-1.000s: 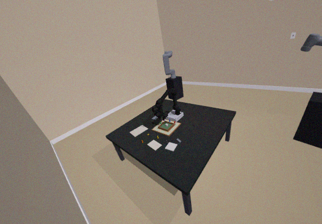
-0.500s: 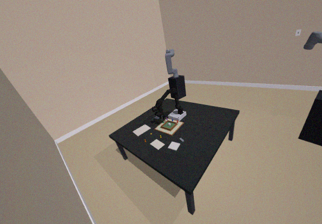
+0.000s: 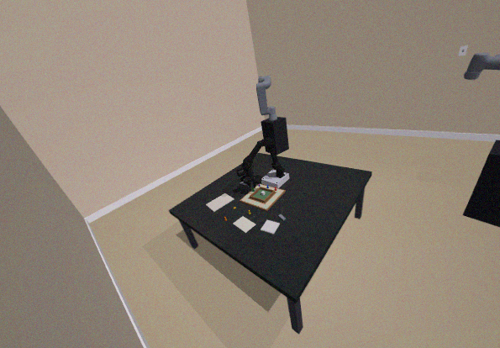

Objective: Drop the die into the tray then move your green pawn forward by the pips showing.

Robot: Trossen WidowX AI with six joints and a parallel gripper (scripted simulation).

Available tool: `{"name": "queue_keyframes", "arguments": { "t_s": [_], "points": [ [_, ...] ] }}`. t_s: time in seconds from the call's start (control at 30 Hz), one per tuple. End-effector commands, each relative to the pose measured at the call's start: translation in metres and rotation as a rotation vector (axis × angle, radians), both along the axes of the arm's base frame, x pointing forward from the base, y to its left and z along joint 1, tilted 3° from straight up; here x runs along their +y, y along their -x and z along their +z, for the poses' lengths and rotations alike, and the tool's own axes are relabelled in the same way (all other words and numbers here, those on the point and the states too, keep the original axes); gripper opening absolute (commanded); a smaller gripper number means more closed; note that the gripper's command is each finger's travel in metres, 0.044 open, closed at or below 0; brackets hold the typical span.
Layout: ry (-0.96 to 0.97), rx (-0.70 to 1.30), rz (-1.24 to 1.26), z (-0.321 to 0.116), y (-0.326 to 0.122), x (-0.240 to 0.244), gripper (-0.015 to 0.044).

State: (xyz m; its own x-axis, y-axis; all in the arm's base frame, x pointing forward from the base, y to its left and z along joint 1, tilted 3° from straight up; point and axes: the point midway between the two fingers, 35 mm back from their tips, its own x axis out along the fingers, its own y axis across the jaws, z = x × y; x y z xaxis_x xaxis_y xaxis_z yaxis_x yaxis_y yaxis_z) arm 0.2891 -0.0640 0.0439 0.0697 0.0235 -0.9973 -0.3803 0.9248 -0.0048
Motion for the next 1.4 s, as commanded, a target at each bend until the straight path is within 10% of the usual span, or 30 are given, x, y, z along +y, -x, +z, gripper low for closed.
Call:
{"name": "queue_keyframes", "arguments": {
  "t_s": [0.0, 0.47, 0.63, 1.0, 1.37],
  "points": [
    [-0.005, 0.004, 0.002, -0.007, 0.0, 0.001, 0.02],
    [-0.005, 0.004, 0.002, -0.027, 0.0, 0.002, 0.02],
    [-0.005, 0.004, 0.002, -0.027, 0.0, 0.002, 0.0069],
    [-0.005, 0.004, 0.002, -0.026, 0.0, 0.002, 0.0],
    [-0.005, 0.003, 0.002, 0.039, -0.003, 0.0, 0.0]
  ]
}}
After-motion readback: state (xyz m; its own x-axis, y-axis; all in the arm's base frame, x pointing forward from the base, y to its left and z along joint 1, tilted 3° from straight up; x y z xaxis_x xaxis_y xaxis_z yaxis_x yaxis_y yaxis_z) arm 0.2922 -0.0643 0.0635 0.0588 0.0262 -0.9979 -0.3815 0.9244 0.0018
